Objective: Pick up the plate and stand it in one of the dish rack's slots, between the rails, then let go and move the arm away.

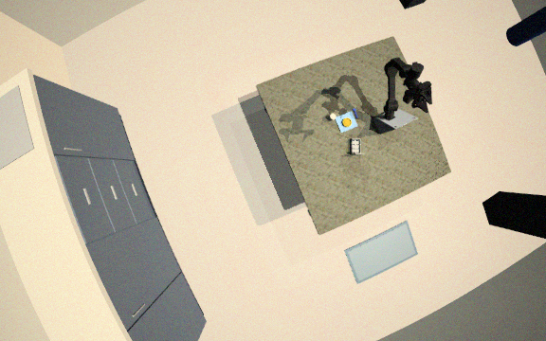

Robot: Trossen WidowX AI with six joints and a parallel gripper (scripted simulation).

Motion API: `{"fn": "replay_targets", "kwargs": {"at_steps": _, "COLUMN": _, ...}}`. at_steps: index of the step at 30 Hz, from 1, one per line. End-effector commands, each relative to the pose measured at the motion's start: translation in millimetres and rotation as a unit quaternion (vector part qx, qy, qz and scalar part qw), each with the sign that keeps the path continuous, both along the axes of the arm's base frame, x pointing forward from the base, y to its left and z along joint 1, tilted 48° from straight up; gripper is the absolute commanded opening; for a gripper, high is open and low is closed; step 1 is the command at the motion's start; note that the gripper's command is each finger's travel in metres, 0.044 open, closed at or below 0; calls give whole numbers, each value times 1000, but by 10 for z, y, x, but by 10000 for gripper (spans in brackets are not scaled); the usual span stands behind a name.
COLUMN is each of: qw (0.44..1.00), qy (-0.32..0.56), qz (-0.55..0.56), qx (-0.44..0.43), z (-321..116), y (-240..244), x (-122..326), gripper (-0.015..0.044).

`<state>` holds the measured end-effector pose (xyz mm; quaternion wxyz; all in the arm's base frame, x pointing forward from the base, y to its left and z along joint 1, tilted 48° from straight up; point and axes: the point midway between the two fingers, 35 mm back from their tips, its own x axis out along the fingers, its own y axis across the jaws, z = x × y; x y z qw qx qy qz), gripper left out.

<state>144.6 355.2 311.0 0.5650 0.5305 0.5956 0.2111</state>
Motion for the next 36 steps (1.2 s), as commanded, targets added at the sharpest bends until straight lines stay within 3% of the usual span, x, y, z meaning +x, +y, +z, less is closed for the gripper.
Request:
{"fn": "replay_targets", "kwargs": {"at_steps": 1, "qw": 998, "qy": -26, "qz": -31, "qx": -49, "z": -223, "y": -84, "x": 270, "gripper": 400}}
{"fn": "replay_targets", "kwargs": {"at_steps": 18, "qw": 945, "qy": -114, "qz": -113, "qx": -284, "z": -1054, "y": -824, "x": 1230, "gripper": 400}}
{"fn": "replay_targets", "kwargs": {"at_steps": 36, "qw": 826, "qy": -122, "qz": -100, "qx": -541, "z": -1701, "y": -2015, "x": 1760, "gripper": 400}}
